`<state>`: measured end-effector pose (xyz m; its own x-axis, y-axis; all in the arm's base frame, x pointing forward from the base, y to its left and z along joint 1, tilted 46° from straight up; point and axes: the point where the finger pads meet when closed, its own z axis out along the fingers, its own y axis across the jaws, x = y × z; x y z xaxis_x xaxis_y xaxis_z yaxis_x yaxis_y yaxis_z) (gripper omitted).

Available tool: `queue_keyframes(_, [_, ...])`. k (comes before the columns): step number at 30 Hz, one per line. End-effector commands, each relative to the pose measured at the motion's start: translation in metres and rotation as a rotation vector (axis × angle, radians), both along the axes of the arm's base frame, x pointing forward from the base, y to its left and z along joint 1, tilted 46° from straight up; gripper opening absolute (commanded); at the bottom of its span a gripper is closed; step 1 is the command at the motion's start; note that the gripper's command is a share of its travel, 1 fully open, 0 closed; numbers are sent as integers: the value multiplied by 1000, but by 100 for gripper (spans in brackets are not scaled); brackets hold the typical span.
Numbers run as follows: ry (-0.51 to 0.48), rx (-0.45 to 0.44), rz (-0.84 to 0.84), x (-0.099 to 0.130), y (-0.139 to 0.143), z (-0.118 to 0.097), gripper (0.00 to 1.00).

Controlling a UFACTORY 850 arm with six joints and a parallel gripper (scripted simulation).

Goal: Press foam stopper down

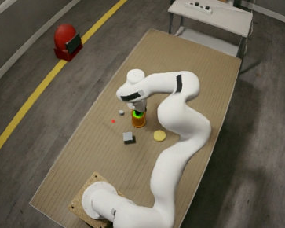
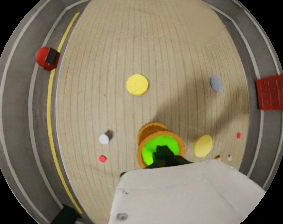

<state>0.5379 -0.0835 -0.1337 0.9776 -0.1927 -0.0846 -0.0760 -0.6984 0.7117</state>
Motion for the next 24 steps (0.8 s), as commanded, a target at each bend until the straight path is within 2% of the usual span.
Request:
queue_keyframes(1, [-2, 1, 1, 1, 1, 0, 0])
queue_keyframes(24, [-2, 1, 1, 1, 2, 2, 0])
